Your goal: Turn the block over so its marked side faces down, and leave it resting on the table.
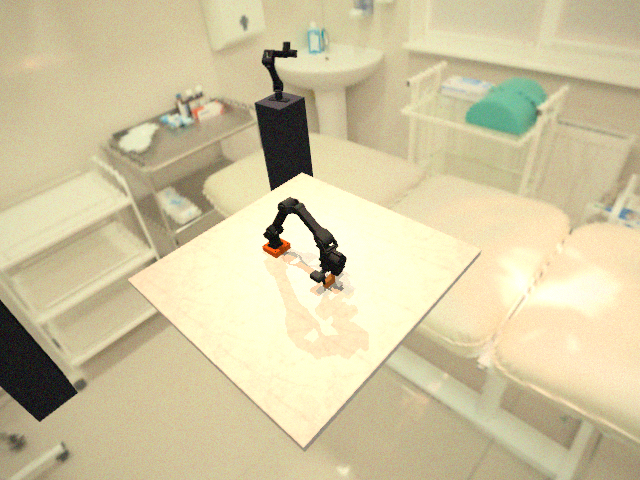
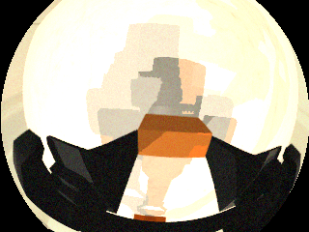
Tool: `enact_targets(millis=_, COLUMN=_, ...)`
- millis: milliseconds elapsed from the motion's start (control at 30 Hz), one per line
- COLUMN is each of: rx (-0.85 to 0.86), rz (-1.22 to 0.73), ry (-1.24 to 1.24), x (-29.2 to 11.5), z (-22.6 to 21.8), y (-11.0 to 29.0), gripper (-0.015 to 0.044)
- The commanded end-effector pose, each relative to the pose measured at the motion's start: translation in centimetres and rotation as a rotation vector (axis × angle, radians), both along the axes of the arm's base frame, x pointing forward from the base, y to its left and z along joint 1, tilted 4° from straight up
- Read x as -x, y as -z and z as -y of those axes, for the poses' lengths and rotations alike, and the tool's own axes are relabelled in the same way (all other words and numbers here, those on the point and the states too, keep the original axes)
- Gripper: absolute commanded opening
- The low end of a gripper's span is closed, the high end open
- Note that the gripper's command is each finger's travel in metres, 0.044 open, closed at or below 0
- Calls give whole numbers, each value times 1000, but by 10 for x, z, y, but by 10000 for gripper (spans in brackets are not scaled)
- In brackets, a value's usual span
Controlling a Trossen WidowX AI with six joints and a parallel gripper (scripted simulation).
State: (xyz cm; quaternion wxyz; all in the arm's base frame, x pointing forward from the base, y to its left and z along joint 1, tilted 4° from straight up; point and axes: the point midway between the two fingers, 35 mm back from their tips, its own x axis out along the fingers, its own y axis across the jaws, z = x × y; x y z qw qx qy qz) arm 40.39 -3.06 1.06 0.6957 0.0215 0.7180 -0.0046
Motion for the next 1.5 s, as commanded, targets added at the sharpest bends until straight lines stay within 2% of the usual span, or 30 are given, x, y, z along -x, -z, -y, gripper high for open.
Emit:
enact_targets(millis=0, rx=3, rz=-1, ry=0, x=0, z=0, y=-3, gripper=90)
enact_targets(millis=133, rx=3, rz=-1, ry=0, x=-1, z=1, y=-25, gripper=0)
enact_targets(millis=367, rx=3, rz=20, ry=1, x=-2, z=1, y=-28, gripper=0)
enact_targets(millis=1467, rx=20, rz=470, ry=12, x=-1, z=1, y=-14, gripper=0)
